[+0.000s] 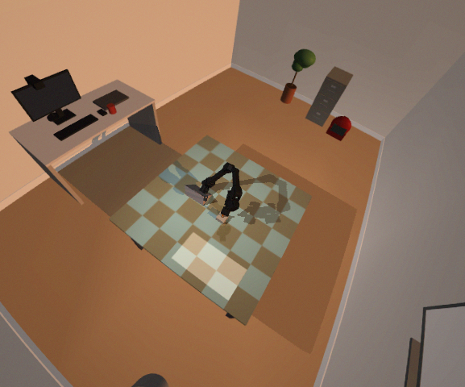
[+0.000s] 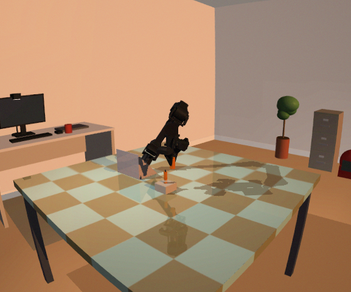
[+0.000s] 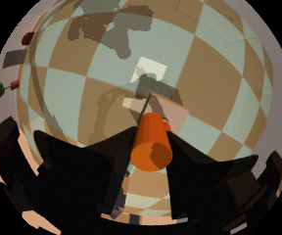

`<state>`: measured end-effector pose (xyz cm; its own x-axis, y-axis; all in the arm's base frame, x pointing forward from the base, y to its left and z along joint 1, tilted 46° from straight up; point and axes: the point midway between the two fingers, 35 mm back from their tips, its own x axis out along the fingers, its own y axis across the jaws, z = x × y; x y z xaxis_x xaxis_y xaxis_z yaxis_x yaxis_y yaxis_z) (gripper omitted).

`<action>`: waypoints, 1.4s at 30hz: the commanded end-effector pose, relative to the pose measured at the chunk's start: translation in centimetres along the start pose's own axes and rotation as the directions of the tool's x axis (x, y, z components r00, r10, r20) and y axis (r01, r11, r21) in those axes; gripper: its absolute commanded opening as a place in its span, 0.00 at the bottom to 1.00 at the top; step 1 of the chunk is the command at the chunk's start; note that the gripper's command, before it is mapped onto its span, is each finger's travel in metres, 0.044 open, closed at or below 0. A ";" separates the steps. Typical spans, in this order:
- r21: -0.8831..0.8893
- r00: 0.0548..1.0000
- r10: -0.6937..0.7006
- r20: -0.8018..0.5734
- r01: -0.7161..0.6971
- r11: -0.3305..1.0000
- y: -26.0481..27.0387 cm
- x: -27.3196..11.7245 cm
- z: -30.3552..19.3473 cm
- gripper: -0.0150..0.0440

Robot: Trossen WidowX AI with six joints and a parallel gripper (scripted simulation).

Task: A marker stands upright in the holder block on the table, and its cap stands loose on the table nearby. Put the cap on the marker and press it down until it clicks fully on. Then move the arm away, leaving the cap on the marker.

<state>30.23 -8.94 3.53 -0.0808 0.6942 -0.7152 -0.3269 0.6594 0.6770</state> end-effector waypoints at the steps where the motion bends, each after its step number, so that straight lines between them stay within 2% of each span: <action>1: -0.004 1.000 0.005 -0.006 -0.005 1.000 -1.2 -0.6 -0.9 0.25; 8: -0.011 1.000 0.013 -0.006 -0.013 1.000 -2.8 -1.6 -2.4 0.25; 19: -0.011 1.000 0.013 -0.006 -0.013 1.000 -2.8 -0.8 -2.4 0.25; 42: -0.012 1.000 0.013 -0.005 -0.013 1.000 -2.8 2.8 -2.3 0.25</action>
<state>28.84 -10.55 0.00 -0.0810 0.6926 -0.7168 -0.3373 0.6577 0.6735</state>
